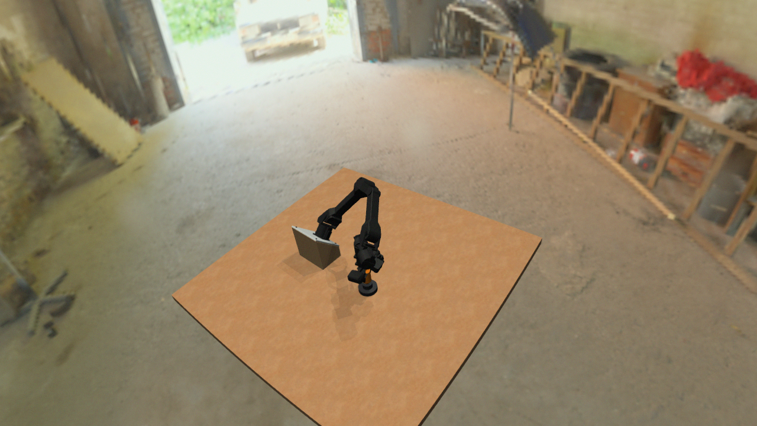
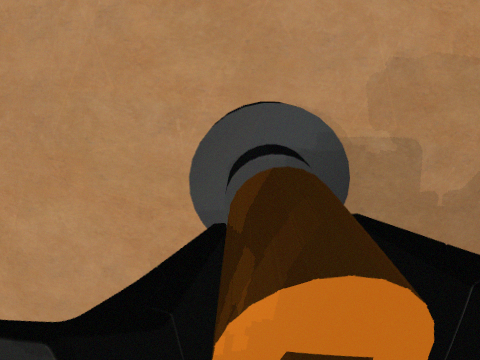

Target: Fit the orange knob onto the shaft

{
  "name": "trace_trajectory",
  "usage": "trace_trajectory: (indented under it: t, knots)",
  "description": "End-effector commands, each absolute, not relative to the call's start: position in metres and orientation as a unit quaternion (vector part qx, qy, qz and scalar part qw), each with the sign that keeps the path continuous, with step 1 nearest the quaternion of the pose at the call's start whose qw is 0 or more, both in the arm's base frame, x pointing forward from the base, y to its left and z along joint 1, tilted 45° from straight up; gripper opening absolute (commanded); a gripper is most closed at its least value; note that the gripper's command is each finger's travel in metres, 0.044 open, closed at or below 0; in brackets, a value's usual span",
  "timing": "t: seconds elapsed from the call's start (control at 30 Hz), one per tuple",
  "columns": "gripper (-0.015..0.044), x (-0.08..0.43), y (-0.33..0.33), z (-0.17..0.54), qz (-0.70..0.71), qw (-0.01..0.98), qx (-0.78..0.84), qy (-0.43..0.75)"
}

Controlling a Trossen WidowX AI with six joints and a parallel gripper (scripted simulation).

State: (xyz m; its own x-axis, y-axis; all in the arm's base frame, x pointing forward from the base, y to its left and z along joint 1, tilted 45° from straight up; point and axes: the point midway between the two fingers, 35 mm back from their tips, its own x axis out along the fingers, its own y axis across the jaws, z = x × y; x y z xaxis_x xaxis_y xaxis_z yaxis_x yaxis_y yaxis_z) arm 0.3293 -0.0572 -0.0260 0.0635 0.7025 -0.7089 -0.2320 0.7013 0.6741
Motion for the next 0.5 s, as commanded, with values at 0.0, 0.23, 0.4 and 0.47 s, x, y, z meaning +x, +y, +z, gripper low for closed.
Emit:
trace_trajectory:
  t: [0.0, 0.23, 0.4, 0.47]
  knots:
    - [0.0, 0.3285, -0.0593, -0.0236, 0.336, 0.705, 0.191, 0.595]
    - [0.0, 0.3256, -0.0571, -0.0242, 0.393, 0.72, 0.121, 0.559]
    - [0.0, 0.3235, -0.0552, -0.0259, 0.394, 0.72, 0.12, 0.558]
    - [0.0, 0.3232, -0.0547, -0.0264, 0.394, 0.72, 0.12, 0.558]
